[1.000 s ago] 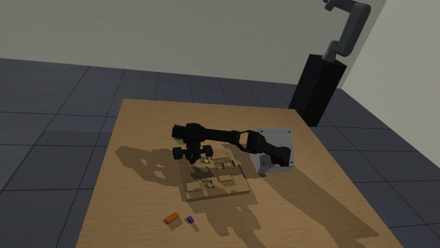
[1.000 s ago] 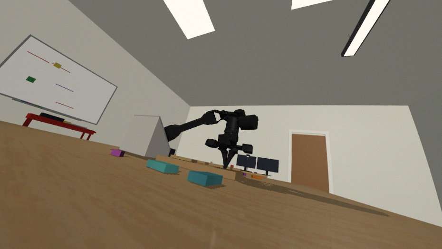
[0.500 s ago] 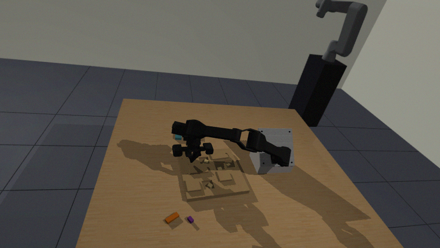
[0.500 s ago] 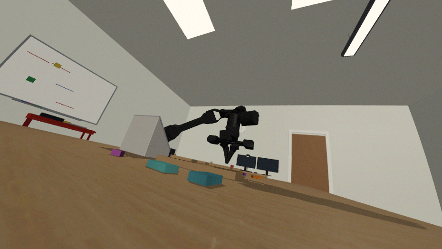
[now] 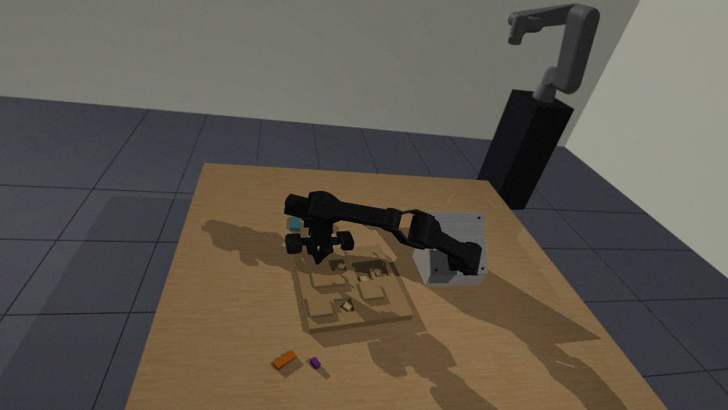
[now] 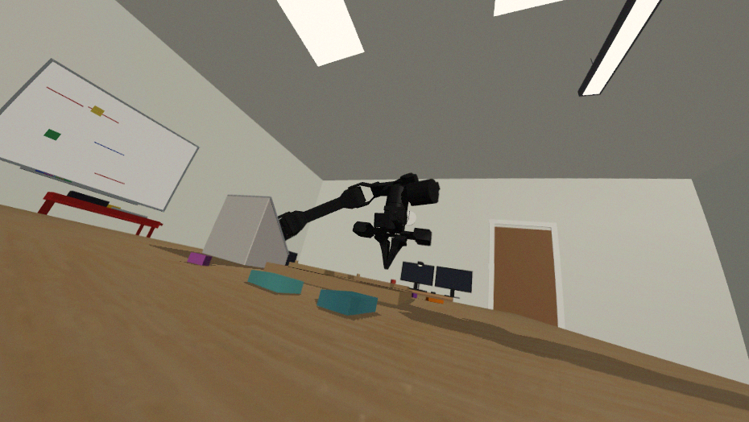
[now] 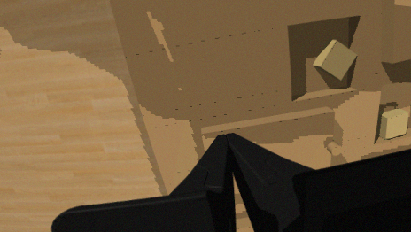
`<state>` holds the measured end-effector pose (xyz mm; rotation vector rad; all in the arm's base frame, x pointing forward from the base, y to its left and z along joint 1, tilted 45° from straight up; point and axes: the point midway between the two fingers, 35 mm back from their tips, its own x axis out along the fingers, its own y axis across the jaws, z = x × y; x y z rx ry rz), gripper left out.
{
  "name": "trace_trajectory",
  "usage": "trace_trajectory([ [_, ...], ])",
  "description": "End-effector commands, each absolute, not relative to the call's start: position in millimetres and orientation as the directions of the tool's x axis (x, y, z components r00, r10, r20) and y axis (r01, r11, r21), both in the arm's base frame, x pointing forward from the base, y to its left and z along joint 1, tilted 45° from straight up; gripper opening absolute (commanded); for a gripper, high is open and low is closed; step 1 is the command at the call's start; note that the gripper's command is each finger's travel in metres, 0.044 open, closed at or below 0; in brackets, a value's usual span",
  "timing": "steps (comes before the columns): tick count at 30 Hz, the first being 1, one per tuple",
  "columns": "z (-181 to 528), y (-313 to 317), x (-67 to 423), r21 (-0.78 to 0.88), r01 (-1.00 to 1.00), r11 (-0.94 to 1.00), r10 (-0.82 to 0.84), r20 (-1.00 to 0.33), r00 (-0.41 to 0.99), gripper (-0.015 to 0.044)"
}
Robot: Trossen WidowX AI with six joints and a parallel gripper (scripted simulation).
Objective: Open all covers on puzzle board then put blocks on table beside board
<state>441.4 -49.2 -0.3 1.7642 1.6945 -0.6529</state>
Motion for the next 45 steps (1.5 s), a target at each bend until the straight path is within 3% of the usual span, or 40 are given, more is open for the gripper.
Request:
trace_trajectory([
  [1,3.0,-52.0,441.4,0.089,0.996,0.004,0.698,-0.714,0.062,0.0000],
  [7,4.7,-54.8,438.2,0.110,0.994,0.020,0.700,-0.711,0.064,0.0000],
  [18,5.7,-69.2,388.6,0.465,0.784,0.410,0.694,-0.717,0.062,0.0000],
  [31,5.8,-72.0,321.3,0.685,0.225,0.692,0.693,-0.719,0.058,0.0000],
  [45,4.0,-56.9,245.0,0.604,-0.456,0.654,0.697,-0.715,0.052,0.0000],
])
